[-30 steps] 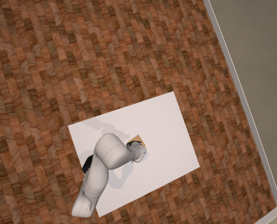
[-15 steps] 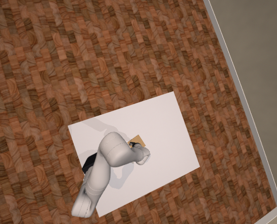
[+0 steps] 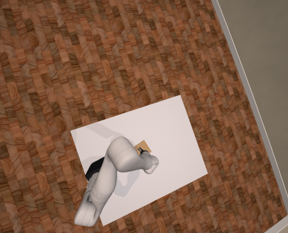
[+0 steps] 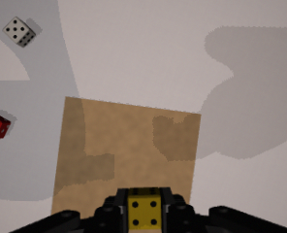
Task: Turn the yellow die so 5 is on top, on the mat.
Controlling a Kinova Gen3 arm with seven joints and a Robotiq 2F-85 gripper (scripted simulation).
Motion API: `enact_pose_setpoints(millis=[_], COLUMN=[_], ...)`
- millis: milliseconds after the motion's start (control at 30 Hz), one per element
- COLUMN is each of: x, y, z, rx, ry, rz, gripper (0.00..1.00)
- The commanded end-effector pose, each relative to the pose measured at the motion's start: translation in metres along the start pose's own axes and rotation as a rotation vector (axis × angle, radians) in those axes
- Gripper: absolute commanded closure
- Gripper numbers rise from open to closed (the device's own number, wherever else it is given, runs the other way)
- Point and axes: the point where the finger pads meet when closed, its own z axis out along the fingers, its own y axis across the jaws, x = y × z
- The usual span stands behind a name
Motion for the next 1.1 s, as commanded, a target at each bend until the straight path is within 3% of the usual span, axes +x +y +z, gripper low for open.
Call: enact_pose_setpoints(millis=[0, 533, 1067], x=[0.0, -0.001, -0.002], y=[-0.005, -0.017, -0.02], z=[0.0, -0.001, -0.002], rx=[0.003, 0.004, 0.004], ry=[0.004, 0.002, 0.001], rz=[0.057, 0.294, 0.339], gripper=[0.85, 0.85, 0.85])
